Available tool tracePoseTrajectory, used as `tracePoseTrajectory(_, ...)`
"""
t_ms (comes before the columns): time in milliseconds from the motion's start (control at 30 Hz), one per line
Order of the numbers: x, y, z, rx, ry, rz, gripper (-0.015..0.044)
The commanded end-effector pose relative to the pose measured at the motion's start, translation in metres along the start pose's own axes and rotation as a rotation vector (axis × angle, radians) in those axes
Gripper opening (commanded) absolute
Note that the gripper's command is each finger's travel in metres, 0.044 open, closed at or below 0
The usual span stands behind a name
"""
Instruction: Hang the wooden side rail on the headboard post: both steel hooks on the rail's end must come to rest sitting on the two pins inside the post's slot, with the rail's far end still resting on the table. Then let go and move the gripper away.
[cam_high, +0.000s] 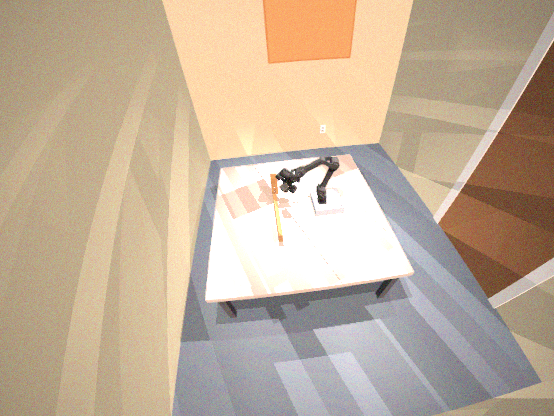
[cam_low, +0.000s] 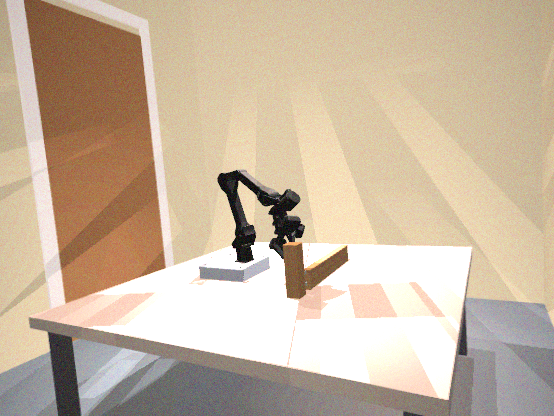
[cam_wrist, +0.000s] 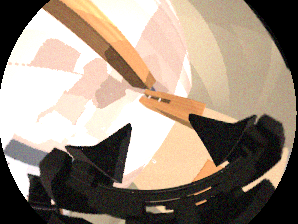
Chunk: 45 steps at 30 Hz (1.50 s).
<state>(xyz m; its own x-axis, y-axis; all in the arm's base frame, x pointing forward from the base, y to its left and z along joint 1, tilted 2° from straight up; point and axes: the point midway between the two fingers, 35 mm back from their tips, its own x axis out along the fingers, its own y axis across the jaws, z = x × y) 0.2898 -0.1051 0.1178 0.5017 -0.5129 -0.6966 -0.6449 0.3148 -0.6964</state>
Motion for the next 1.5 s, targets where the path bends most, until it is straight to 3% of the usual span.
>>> tracePoseTrajectory(0, -0.001, -0.001, 0.003, 0.482, 0.046, -0.077, 0.044)
tracePoseTrajectory(667, -0.013, -0.001, 0.008, 1.736, -0.053, -0.347, 0.044)
tracePoseTrajectory(1467, -0.013, -0.001, 0.008, 1.746, -0.056, -0.35, 0.044)
